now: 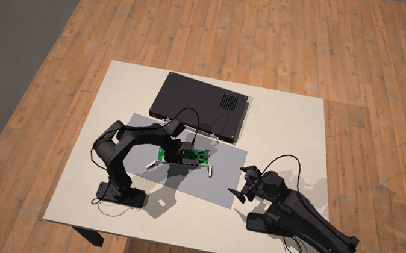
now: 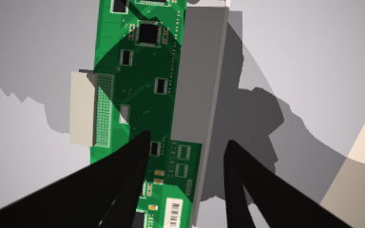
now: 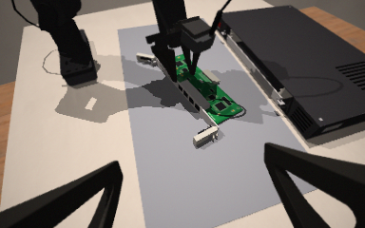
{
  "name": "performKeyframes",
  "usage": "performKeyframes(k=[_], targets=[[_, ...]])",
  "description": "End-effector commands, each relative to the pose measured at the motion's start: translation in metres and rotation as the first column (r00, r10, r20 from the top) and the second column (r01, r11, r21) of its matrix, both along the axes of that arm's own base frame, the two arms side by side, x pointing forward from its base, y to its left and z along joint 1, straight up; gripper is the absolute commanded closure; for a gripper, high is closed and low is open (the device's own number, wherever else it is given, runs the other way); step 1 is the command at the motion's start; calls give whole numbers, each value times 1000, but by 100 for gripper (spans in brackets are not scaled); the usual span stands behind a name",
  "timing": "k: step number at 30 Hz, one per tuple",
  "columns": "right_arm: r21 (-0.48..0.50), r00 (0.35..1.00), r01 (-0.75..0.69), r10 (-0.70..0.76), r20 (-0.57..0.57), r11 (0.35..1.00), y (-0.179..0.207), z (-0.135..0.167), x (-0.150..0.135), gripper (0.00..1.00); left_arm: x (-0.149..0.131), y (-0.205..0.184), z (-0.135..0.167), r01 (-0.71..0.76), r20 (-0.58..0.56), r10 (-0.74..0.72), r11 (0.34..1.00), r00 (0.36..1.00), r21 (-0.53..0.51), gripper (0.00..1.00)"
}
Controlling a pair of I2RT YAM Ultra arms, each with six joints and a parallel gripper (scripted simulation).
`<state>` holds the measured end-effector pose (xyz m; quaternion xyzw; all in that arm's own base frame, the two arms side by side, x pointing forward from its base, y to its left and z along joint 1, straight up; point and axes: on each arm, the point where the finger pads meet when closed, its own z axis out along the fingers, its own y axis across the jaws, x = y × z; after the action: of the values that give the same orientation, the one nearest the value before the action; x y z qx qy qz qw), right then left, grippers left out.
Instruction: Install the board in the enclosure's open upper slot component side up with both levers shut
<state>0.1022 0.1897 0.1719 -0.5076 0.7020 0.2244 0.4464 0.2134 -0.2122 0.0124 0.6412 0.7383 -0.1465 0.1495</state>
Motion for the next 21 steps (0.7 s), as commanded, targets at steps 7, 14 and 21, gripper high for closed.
performKeyframes(k=[7,14,21], targets=[[18,1000,10,-10,2,1000,0,4,0,0,-3,-12,-7,6,5,-6,1000,1000,-18,53],[18,1000,10,-10,2,1000,0,4,0,0,-2,-15,-14,6,7,-5,1000,1000,-16,53],[18,1000,10,-10,2,1000,0,4,0,0,-1,-17,-15,5,14,-5,1000,1000,-23,61]])
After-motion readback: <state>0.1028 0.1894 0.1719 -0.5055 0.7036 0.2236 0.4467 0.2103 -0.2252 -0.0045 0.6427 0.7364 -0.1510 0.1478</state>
